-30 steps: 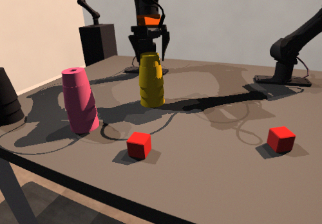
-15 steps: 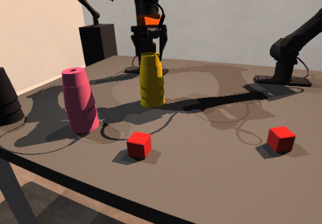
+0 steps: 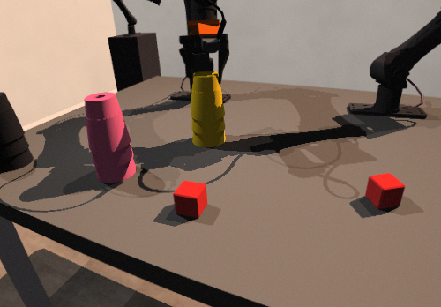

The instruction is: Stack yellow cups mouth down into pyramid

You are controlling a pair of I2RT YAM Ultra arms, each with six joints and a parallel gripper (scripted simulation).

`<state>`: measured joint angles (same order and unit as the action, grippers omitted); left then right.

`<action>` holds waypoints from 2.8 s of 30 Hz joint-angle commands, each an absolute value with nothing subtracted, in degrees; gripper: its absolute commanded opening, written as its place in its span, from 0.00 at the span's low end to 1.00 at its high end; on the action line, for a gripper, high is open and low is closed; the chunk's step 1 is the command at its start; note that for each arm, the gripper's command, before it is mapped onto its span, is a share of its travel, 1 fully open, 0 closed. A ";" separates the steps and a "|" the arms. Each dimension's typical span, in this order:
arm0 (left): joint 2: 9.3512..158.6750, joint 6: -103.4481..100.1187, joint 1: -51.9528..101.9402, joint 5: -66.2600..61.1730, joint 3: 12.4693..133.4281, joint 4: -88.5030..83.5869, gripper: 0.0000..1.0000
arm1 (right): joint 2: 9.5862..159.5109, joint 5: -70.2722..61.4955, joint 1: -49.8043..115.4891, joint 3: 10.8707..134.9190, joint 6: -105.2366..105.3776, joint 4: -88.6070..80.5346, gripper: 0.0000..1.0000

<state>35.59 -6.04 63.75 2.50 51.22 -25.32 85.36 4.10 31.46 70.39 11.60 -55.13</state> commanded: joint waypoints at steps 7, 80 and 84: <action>34.21 -6.41 64.39 2.91 50.93 -24.20 1.00 | 85.88 4.55 31.41 75.15 11.83 -59.56 0.00; 34.21 -6.41 64.39 2.91 50.93 -24.20 1.00 | 70.48 3.98 31.50 78.35 11.96 -77.28 0.00; 34.21 -6.41 64.39 2.91 50.93 -24.20 1.00 | 71.16 3.72 31.30 79.49 11.36 -78.42 0.00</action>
